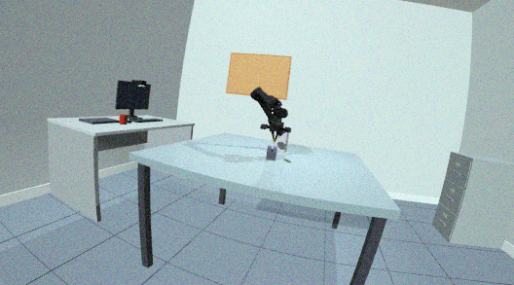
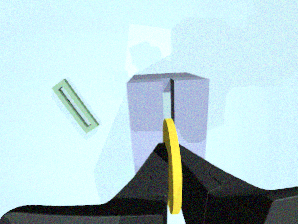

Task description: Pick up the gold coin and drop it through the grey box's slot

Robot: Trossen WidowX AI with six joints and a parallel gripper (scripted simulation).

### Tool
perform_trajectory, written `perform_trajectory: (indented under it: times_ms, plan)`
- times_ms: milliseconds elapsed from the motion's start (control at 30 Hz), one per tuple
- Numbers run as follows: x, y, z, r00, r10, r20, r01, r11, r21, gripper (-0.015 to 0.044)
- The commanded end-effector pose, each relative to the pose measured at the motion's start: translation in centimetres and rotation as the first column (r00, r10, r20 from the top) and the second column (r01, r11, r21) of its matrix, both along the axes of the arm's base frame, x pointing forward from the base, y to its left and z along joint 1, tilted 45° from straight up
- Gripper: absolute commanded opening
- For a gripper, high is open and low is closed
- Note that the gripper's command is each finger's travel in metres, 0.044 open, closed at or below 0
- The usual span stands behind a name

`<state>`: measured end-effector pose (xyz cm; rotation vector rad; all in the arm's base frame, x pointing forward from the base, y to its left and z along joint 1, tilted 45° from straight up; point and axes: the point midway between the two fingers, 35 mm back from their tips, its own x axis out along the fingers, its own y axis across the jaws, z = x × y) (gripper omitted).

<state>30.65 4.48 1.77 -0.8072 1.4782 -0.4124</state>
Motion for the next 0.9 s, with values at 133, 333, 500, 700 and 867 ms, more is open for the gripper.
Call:
perform_trajectory:
  times_ms: [133,333,500,700,867]
  plan:
    - [0.00,0.00,0.00,1.000,0.000,0.000,0.000,1.000,0.000,0.0000]
    - [-0.03,-0.06,0.02,1.000,0.001,-0.001,-0.001,1.000,0.000,0.0000]
    - [-0.28,-0.43,0.14,1.000,0.006,-0.006,-0.006,1.000,-0.001,0.0000]
    - [-0.52,-0.76,0.18,1.000,0.014,-0.014,-0.014,1.000,-0.002,0.0000]
    - [-0.58,-0.88,0.39,1.000,0.012,-0.012,-0.012,1.000,-0.002,0.0000]
